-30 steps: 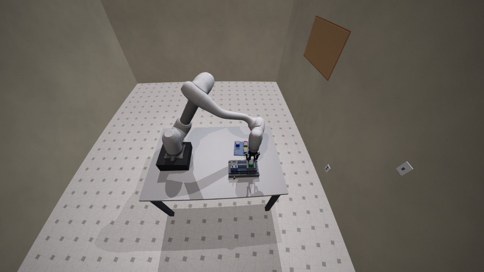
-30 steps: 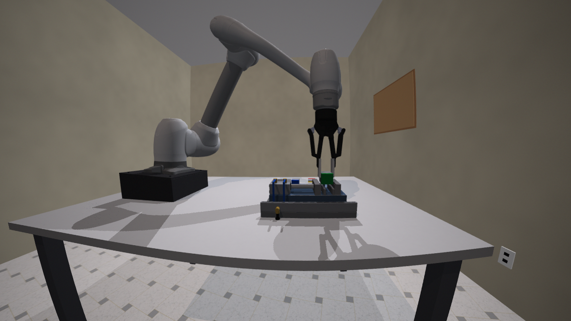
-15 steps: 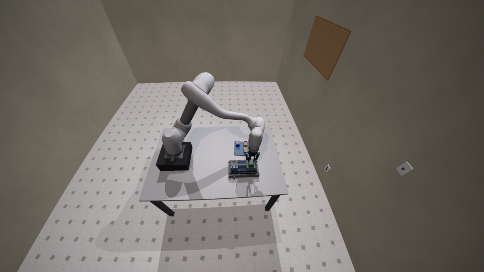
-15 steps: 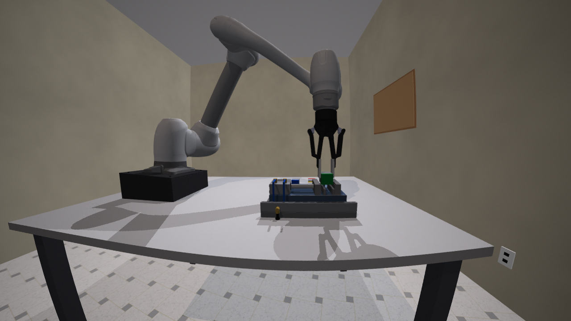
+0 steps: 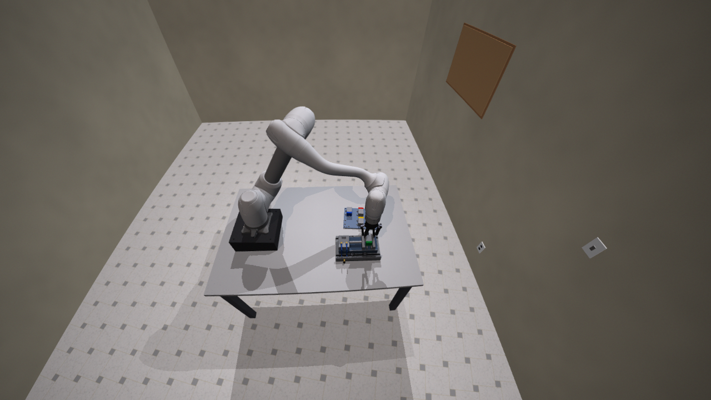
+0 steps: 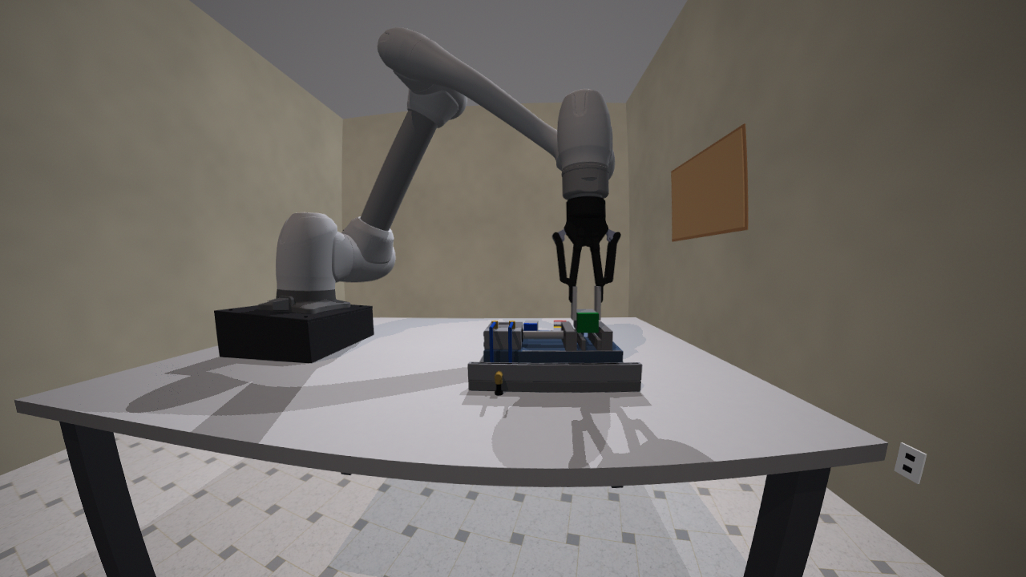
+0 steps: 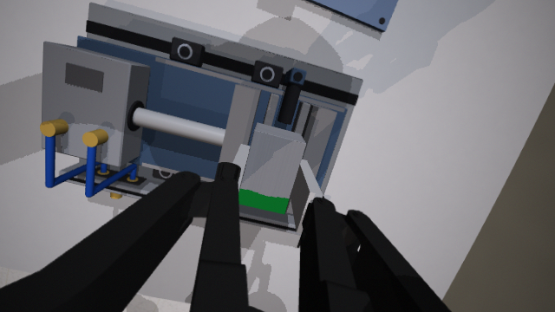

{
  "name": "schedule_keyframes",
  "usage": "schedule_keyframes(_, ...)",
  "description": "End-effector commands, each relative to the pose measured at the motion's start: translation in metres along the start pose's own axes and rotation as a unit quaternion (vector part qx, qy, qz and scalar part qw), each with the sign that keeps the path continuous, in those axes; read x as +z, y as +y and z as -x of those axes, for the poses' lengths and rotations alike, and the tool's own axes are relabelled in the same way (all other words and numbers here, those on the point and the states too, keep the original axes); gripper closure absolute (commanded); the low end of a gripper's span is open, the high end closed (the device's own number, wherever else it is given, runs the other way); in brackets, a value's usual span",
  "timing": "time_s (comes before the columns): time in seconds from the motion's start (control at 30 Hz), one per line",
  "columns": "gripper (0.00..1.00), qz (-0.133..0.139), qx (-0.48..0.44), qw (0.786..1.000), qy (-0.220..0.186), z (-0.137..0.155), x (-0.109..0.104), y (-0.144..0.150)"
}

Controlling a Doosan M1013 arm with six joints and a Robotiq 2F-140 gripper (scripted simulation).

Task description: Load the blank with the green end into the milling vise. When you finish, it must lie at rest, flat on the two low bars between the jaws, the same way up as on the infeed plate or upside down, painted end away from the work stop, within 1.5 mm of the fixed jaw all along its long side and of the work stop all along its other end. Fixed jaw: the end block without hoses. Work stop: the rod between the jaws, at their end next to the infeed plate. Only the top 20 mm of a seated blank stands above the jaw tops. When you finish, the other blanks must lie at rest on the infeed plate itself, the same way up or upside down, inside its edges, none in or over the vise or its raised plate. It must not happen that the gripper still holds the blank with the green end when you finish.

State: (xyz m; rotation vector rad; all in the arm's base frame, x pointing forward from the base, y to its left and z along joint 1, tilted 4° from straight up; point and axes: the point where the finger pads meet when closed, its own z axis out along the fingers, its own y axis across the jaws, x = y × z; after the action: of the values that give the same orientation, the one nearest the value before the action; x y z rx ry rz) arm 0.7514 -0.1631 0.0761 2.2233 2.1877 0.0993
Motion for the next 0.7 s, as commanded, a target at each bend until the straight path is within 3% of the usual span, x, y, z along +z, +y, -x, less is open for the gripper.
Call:
schedule_keyframes(0.0,1.00,0.000,0.000,1.000,0.000,0.0000,0.0000,0.0000)
schedule_keyframes(0.67,1.00,0.000,0.000,1.000,0.000,0.0000,0.0018,0.0000)
